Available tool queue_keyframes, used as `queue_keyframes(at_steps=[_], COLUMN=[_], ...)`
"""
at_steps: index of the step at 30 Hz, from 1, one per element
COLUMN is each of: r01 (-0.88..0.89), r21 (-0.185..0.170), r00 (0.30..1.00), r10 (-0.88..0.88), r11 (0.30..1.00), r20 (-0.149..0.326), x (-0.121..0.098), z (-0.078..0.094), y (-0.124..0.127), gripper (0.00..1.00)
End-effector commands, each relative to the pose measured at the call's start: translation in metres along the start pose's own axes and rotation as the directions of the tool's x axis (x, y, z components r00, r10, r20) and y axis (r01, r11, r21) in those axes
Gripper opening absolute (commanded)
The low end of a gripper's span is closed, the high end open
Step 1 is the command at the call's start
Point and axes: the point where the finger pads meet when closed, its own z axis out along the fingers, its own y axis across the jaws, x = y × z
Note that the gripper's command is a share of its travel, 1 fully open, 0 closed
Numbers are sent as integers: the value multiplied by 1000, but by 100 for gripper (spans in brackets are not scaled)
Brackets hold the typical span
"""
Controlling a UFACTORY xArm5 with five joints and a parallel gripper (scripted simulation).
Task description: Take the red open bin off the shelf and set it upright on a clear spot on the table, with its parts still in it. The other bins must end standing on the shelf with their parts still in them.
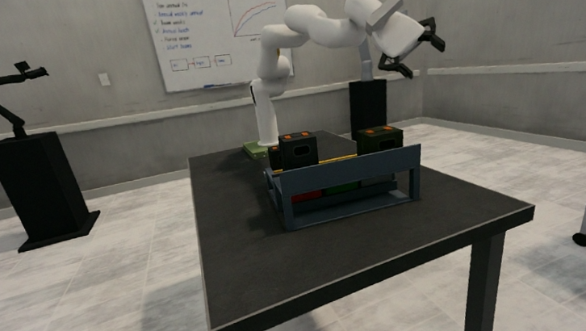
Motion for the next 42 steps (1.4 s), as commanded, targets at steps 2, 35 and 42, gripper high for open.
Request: queue_keyframes(at_steps=[2, 35, 42], r01=[0, 0, 0], r21=[4, 4, 4], r00=[1000, 1000, 1000], r10=[0, 0, 0], r11=[1000, 1000, 1000], r20=[-4, -4, -4], x=[2, -27, -40], z=[-2, -34, -48], y=[-2, 6, 9], gripper=[100, 100, 100])
